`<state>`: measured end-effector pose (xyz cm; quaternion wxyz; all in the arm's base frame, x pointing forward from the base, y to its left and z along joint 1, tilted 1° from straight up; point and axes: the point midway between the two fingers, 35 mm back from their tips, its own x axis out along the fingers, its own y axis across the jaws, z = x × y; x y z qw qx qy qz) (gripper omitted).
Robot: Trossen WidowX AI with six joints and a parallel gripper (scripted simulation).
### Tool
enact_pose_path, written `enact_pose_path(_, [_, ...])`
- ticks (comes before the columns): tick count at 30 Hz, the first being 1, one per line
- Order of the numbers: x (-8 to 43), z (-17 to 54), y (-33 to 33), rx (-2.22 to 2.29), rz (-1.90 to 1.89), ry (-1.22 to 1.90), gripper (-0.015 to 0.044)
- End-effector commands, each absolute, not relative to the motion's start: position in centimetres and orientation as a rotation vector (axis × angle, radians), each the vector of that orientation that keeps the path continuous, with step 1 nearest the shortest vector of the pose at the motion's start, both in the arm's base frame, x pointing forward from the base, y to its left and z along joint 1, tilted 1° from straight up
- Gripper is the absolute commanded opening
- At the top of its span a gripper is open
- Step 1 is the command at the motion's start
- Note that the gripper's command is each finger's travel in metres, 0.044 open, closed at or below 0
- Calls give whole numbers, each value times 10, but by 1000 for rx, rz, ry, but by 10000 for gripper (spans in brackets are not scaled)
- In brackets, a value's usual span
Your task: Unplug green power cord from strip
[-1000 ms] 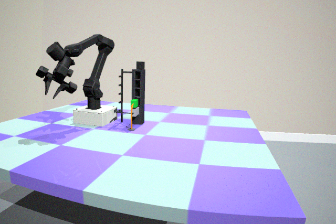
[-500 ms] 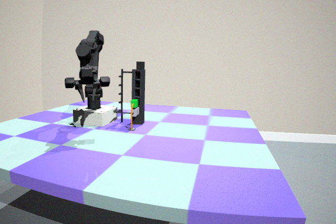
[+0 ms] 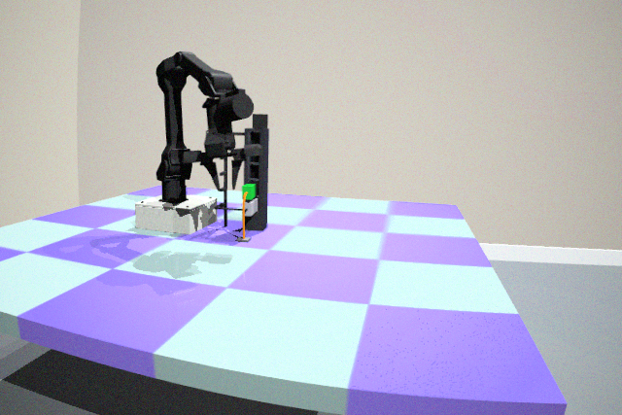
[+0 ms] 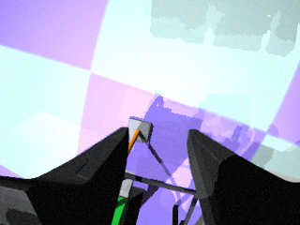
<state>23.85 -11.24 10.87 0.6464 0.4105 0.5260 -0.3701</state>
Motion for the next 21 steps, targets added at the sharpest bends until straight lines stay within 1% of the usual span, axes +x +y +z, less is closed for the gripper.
enact_pose_path(1, [254, 106, -47, 1039, -1018, 1270, 160])
enact_pose_path(21, [252, 106, -32, 1043, -1027, 1274, 160])
